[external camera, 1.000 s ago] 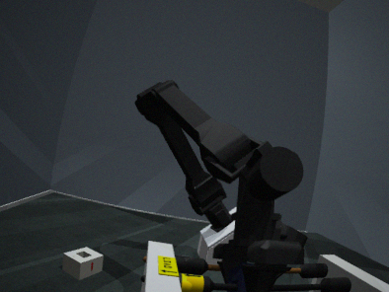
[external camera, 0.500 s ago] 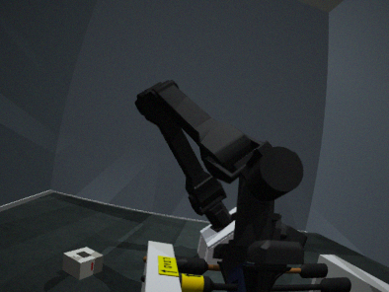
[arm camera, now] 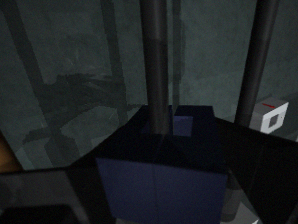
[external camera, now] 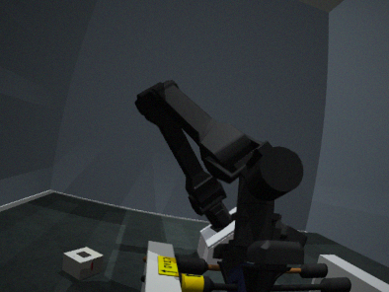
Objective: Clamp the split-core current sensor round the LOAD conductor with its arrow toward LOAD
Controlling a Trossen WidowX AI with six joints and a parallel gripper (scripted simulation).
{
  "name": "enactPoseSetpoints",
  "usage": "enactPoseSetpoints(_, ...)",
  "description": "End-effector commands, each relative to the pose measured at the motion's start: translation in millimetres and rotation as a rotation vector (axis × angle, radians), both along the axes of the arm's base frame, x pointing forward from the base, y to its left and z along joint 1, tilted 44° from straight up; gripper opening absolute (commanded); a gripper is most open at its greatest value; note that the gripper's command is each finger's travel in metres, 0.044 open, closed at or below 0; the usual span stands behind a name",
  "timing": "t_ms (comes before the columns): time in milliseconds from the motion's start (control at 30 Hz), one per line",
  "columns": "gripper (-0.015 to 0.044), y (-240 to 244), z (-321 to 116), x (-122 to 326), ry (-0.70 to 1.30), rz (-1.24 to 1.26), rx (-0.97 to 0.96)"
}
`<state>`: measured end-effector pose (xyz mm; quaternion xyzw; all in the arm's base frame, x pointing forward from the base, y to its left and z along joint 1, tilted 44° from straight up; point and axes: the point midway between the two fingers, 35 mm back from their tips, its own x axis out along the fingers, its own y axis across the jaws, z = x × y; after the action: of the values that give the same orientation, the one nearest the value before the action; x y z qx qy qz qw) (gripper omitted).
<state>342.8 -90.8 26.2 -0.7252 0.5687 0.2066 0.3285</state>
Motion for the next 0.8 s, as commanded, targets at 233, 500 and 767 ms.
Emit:
enactPoseSetpoints(233,0.0,0.7,0.0,0.5,-0.004,0.0,0.002)
enactPoseSetpoints(500,0.0,0.3,-0.6,0.6,0.013,-0.013,0.006)
enactPoseSetpoints(767,0.0,2.2,-1.8,2.9,0.106,-0.11,0.036)
